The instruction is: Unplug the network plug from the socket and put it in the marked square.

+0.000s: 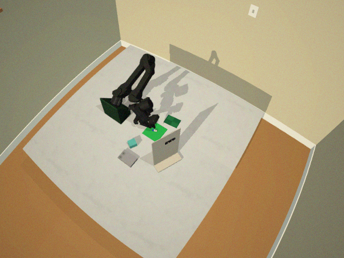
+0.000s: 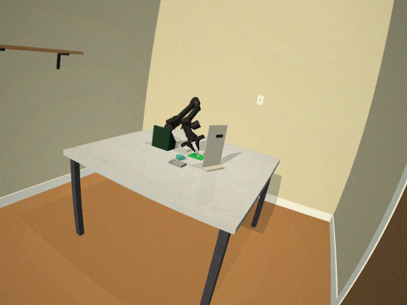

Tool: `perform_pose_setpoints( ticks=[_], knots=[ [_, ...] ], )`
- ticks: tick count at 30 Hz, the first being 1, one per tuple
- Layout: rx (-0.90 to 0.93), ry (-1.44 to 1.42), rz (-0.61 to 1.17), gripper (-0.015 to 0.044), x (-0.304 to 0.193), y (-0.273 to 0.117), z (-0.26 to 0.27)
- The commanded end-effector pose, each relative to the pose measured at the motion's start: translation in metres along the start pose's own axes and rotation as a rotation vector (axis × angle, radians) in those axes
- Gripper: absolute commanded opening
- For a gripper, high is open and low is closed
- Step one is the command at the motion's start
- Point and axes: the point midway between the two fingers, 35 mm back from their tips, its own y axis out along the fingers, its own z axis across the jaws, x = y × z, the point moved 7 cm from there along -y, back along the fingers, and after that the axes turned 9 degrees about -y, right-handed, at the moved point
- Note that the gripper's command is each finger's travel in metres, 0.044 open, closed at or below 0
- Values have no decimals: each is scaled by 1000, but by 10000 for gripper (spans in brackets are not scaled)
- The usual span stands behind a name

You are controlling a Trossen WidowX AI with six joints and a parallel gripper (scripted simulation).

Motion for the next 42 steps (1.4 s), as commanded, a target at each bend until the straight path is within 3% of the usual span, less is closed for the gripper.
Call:
perform_pose_setpoints(
  ticks=[1,42],
  knots=[
    [-1,-10,-1,156,-1,-2,-3],
    [14,-15,8,156,-11,-26,-22]
  ],
)
